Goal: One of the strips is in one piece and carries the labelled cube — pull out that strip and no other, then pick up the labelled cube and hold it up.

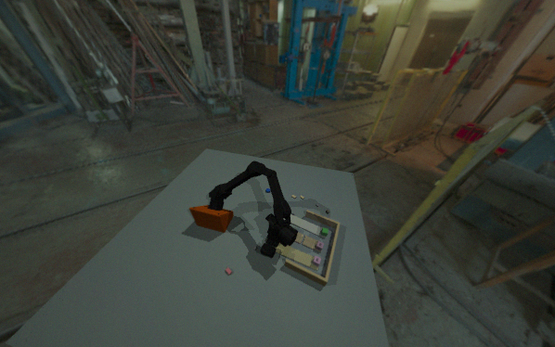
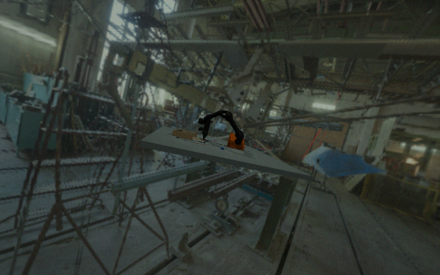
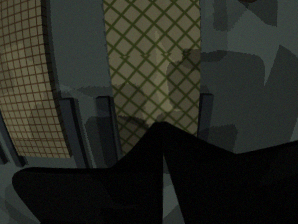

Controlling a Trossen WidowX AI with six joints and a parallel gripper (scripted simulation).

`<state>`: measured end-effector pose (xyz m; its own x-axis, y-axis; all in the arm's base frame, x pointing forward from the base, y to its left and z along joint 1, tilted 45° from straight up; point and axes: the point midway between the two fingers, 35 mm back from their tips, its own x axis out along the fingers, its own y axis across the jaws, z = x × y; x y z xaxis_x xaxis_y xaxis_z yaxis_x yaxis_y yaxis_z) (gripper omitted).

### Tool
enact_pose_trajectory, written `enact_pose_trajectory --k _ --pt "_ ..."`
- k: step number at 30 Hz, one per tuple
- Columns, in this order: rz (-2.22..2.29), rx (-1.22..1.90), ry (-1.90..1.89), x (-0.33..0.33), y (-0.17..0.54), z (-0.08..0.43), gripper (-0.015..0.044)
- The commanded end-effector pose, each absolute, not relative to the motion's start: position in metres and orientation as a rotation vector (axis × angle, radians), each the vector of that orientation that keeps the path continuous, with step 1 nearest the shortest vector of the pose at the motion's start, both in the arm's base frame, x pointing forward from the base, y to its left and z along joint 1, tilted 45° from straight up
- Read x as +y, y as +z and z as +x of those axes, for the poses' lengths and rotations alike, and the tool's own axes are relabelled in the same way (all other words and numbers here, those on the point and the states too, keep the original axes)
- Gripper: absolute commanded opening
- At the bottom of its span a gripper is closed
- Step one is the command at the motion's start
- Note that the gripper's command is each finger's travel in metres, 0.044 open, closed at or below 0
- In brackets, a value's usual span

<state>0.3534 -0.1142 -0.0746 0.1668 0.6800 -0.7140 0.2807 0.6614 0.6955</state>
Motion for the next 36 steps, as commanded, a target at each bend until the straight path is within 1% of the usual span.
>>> enact_pose_trajectory --k 1,24,36 --pt "0.869 1.421 0.345 -0.111 -0.077 0.355 0.0000" --pt "0.869 1.421 0.345 -0.110 -0.078 0.357 0.0000" --pt "0.869 1.422 0.345 -0.105 -0.078 0.340 0.0000"
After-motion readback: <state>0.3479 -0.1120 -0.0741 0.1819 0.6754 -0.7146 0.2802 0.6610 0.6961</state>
